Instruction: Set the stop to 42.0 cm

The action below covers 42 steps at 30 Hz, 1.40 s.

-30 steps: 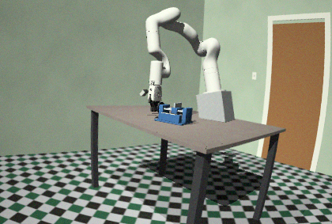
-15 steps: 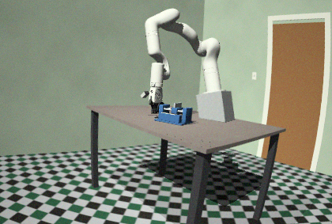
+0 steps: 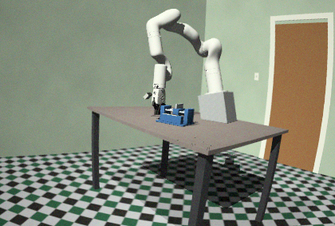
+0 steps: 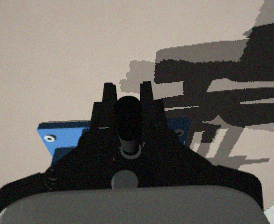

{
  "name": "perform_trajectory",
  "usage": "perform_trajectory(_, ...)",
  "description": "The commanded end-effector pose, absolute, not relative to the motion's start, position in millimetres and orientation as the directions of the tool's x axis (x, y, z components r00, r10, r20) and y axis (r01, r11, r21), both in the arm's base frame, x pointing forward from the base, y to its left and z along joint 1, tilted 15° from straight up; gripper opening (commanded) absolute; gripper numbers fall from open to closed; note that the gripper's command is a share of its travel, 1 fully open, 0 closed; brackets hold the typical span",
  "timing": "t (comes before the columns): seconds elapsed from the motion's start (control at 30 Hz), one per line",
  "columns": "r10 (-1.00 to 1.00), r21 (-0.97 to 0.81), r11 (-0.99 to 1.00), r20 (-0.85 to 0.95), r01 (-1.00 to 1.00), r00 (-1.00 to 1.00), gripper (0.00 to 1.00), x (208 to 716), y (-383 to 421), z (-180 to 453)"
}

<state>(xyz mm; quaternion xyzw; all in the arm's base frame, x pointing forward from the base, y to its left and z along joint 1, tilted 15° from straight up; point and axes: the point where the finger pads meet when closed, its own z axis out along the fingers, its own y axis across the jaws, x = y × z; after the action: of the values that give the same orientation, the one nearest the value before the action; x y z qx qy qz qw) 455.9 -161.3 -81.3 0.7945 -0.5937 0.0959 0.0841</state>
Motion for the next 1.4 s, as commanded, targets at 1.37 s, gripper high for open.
perform_trajectory(1.37, -0.927, 0.016, -0.281, 0.253, -0.959, 0.276, 0.06, 457, -147, -29)
